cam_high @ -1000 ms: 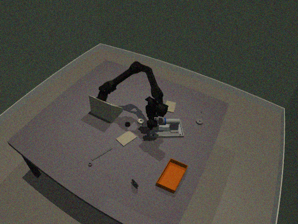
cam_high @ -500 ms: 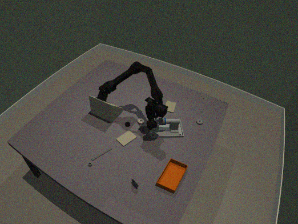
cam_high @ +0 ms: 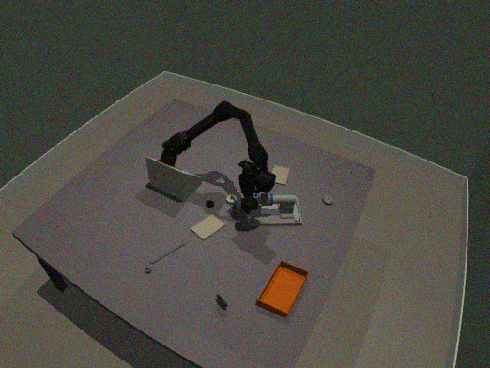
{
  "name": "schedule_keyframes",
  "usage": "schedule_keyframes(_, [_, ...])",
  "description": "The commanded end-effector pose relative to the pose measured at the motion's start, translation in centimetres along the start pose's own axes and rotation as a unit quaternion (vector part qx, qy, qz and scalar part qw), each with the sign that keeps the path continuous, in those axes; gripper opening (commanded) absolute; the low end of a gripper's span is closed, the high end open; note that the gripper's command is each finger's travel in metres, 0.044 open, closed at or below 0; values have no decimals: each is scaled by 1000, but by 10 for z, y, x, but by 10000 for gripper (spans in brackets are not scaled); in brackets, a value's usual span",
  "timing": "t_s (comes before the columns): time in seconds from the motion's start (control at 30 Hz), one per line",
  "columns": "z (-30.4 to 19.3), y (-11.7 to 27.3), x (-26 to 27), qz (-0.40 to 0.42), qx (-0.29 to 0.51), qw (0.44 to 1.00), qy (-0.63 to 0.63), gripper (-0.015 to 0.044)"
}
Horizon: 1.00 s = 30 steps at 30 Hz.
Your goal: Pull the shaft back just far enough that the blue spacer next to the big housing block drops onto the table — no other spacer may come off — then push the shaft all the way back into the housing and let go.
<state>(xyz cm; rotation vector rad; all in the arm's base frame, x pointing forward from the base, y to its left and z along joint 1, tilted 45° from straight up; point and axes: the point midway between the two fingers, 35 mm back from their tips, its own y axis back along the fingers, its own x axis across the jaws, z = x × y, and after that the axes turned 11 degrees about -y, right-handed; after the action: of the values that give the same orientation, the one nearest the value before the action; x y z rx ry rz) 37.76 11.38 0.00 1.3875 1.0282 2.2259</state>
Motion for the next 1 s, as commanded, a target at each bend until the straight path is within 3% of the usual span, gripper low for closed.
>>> schedule_keyframes(0.0, [0,0,0,0,0,1000,0,387])
schedule_keyframes(0.43, [0,0,0,0,0,1000,0,46])
schedule_keyframes(0.67, [0,0,0,0,0,1000,0,0])
schedule_keyframes(0.97, [-4,0,-1,3,-1,1000,-2,0])
